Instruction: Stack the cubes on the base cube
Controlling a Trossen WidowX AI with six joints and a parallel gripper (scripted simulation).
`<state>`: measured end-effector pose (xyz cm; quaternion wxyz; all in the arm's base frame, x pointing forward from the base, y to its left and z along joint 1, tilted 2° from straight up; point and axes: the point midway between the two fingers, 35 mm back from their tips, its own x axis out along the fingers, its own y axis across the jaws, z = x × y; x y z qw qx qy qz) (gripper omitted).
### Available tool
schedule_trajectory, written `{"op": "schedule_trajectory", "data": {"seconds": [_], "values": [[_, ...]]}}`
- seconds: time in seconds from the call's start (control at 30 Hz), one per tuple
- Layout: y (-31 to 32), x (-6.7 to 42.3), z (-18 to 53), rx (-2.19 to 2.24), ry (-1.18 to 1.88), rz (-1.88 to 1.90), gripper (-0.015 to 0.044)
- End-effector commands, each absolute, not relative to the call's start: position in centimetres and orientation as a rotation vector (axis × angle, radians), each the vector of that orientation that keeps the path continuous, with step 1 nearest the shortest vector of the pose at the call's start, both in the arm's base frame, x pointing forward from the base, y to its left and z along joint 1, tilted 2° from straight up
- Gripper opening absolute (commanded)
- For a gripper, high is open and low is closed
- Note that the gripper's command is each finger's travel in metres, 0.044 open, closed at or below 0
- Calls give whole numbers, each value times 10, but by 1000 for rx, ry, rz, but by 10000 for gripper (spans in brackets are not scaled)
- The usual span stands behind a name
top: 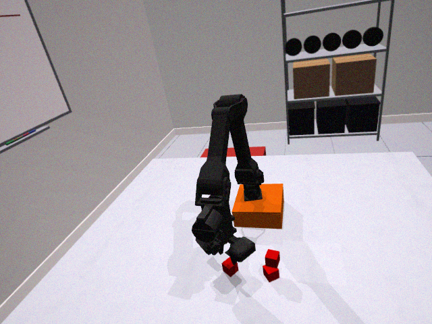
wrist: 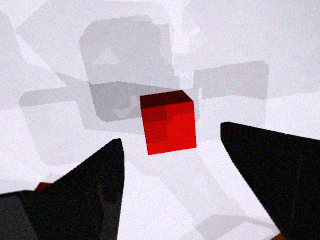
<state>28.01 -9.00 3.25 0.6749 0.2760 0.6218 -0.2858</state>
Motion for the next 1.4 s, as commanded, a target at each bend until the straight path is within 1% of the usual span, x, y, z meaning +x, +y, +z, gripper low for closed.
{"op": "schedule_trajectory", "data": {"seconds": [0.0,0.8,1.0,1.37], "values": [[-89,277,26,620,1414,-642,265],[-90,278,-6,620,1415,-642,265],[-90,278,-6,620,1415,-642,107],[-90,281,14,620,1414,-642,105]]}}
